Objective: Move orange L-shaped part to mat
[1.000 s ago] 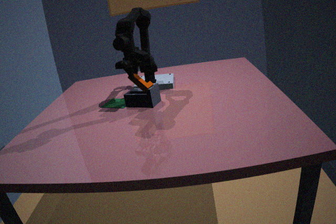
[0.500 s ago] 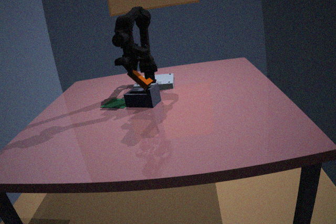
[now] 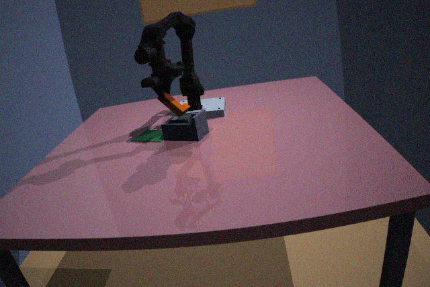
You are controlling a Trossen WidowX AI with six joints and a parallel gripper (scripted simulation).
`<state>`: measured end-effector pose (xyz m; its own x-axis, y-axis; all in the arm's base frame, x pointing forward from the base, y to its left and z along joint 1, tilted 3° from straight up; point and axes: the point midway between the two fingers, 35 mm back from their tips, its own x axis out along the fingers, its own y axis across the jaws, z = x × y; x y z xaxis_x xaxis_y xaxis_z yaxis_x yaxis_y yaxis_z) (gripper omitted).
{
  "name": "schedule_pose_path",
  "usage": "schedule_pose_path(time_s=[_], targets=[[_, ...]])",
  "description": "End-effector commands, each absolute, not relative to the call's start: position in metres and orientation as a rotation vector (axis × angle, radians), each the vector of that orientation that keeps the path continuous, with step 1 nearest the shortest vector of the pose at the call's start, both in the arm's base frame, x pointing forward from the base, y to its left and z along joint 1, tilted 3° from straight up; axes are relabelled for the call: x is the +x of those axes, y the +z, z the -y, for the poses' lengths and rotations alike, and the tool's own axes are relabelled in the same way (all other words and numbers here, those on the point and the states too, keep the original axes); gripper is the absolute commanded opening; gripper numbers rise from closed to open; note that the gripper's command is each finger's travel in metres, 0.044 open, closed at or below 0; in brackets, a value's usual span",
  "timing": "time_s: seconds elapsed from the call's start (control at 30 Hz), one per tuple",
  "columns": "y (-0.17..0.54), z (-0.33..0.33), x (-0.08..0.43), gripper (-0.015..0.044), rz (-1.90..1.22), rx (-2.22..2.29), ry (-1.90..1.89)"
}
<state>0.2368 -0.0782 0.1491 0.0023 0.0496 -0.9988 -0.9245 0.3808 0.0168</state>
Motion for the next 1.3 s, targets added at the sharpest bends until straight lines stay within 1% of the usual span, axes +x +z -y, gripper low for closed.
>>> schedule_pose_path(time_s=[0.0,0.97,1.27], targets=[[0.148,0.09,0.23,0.0,-1.335,-0.884,0.949],[0.143,0.19,0.177,0.0,-1.343,-0.888,0.947],[0.138,0.192,0.175,0.0,-1.344,-0.888,0.947]])
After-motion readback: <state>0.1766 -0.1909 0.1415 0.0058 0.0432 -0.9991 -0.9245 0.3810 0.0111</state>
